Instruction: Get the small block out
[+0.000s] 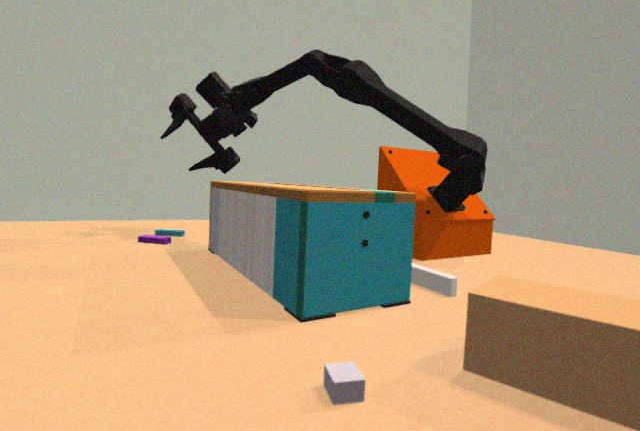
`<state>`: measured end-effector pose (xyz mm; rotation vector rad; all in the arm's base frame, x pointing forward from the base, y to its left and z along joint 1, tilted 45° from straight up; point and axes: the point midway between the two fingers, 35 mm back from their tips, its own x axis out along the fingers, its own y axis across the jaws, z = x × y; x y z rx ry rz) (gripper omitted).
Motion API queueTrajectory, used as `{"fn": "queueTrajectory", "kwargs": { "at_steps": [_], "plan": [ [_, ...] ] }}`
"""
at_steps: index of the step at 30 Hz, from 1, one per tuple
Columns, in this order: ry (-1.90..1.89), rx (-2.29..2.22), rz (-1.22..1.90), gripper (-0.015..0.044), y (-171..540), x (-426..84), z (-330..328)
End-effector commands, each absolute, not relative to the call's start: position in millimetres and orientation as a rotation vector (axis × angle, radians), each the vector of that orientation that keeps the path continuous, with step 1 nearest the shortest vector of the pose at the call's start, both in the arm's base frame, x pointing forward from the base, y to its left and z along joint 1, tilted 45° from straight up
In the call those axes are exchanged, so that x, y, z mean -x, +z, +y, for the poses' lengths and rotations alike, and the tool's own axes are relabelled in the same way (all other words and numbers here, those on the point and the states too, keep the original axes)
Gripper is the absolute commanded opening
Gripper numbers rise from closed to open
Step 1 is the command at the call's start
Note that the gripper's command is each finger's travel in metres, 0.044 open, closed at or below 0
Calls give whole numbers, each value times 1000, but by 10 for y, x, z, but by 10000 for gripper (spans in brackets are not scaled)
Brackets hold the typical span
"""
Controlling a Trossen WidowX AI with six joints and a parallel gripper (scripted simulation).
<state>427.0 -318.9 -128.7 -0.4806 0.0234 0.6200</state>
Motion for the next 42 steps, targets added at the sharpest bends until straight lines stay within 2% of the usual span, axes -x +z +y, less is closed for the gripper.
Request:
{"fn": "queueTrajectory", "kwargs": {
  "at_steps": [1,3,9,16,23,34,42],
  "plan": [
    [620,475,31,400,-1290,-4275,-3187],
    [623,435,93,400,-1281,-4324,-3154],
    [732,467,255,400,-626,-4589,-2662],
    [879,535,447,400,98,-4534,-1896],
    [1041,635,635,400,701,-4060,-1090],
    [1284,834,886,400,1245,-2820,-216],
    [1288,837,890,400,1250,-2797,-207]
  ]
}}
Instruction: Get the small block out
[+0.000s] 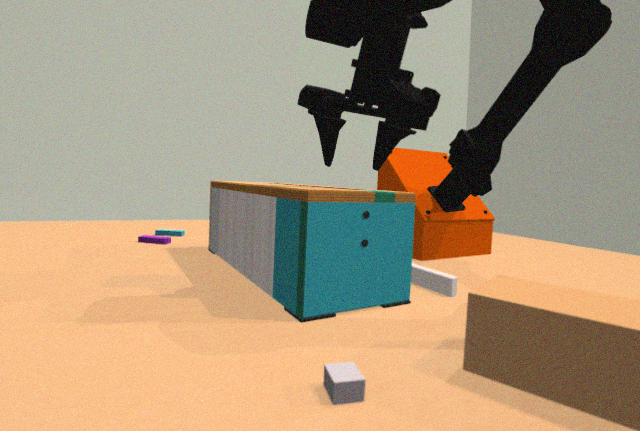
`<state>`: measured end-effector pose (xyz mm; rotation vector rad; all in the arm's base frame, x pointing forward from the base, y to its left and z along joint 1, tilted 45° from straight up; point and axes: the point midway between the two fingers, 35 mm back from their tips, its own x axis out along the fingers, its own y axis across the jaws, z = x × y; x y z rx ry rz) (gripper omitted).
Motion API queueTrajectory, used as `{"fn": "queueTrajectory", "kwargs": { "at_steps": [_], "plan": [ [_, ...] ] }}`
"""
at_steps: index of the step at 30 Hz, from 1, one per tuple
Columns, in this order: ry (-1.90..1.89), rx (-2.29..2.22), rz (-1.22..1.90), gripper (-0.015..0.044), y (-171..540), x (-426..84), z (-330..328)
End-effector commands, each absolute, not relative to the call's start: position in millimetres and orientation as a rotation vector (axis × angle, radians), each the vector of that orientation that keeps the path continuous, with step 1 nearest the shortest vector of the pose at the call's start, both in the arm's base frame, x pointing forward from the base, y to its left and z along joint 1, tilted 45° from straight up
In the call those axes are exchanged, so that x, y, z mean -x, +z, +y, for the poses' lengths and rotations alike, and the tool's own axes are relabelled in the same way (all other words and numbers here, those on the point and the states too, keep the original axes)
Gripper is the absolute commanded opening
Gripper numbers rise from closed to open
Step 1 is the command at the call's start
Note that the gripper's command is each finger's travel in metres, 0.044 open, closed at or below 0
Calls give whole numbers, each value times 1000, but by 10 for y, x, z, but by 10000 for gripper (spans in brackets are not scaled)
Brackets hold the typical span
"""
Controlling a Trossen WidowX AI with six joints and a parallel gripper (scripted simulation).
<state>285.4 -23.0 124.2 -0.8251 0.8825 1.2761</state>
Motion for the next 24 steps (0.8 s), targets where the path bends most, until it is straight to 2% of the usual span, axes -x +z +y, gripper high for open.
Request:
{"fn": "queueTrajectory", "kwargs": {
  "at_steps": [1,24],
  "plan": [
    [1288,837,890,400,1248,-2798,-205],
    [1287,839,890,400,991,-2860,19]
  ]
}}
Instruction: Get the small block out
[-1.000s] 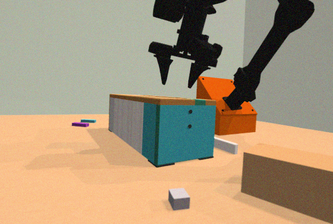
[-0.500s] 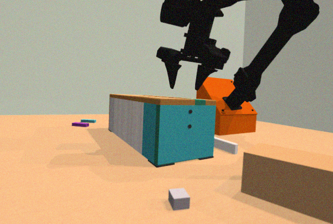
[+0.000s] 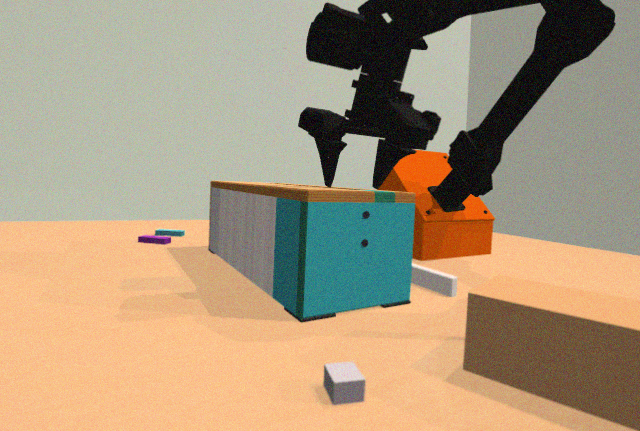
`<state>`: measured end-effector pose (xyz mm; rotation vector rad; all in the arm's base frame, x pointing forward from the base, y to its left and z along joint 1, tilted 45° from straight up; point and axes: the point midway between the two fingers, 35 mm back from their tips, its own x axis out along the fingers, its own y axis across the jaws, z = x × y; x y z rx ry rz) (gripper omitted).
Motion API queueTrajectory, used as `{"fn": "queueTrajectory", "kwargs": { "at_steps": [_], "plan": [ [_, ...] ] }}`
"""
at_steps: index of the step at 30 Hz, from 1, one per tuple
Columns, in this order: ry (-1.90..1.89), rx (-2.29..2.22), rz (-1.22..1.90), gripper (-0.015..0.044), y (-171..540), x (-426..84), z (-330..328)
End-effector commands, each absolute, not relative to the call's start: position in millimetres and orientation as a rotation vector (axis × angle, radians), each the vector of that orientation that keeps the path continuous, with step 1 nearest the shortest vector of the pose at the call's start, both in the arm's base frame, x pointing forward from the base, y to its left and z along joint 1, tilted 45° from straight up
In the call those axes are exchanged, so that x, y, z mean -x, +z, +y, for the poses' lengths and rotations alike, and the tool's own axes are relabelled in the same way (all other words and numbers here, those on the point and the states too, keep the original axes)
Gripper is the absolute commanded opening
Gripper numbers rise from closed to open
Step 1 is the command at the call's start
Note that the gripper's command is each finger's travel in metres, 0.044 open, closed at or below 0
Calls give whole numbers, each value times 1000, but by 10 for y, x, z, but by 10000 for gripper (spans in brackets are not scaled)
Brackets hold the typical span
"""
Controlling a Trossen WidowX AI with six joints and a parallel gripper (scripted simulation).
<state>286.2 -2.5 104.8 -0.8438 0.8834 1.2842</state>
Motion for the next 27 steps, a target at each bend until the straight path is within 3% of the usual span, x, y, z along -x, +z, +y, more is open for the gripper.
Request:
{"fn": "queueTrajectory", "kwargs": {
  "at_steps": [1,27],
  "plan": [
    [1287,839,890,400,980,-2862,29],
    [1288,836,887,400,680,-2875,318]
  ]
}}
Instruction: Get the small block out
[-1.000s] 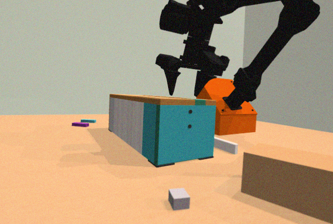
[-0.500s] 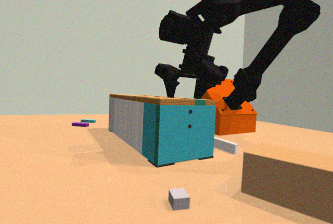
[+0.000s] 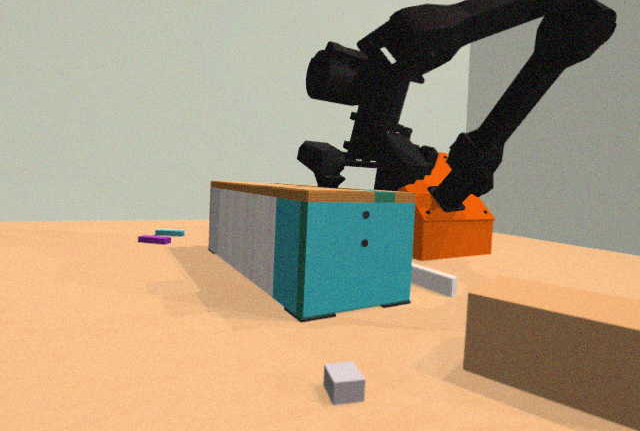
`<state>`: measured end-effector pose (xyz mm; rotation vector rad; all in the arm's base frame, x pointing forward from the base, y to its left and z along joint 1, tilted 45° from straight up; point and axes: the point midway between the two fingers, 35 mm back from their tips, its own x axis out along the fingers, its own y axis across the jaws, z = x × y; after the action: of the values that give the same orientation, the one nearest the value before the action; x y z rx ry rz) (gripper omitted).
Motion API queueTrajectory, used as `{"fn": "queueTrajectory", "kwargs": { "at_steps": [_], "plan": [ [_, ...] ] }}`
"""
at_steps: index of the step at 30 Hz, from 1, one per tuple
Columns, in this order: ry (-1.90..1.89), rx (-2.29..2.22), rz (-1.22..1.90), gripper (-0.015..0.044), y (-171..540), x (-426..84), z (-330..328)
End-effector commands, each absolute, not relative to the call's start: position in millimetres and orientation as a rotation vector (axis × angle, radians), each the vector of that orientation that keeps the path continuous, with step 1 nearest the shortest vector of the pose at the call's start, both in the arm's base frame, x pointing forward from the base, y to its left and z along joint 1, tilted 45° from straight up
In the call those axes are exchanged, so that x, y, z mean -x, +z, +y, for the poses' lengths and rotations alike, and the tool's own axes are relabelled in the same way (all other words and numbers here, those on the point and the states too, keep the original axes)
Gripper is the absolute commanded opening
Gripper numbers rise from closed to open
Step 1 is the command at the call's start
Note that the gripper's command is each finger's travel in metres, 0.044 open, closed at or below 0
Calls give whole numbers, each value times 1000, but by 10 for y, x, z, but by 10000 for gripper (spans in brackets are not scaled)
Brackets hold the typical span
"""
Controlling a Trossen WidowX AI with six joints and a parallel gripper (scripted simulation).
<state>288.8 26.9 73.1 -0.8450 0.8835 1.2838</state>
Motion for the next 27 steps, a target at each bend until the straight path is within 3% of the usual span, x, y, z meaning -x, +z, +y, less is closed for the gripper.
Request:
{"fn": "queueTrajectory", "kwargs": {
  "at_steps": [1,27],
  "plan": [
    [1288,836,887,400,674,-2874,323],
    [1284,846,886,400,321,-2855,-103]
  ]
}}
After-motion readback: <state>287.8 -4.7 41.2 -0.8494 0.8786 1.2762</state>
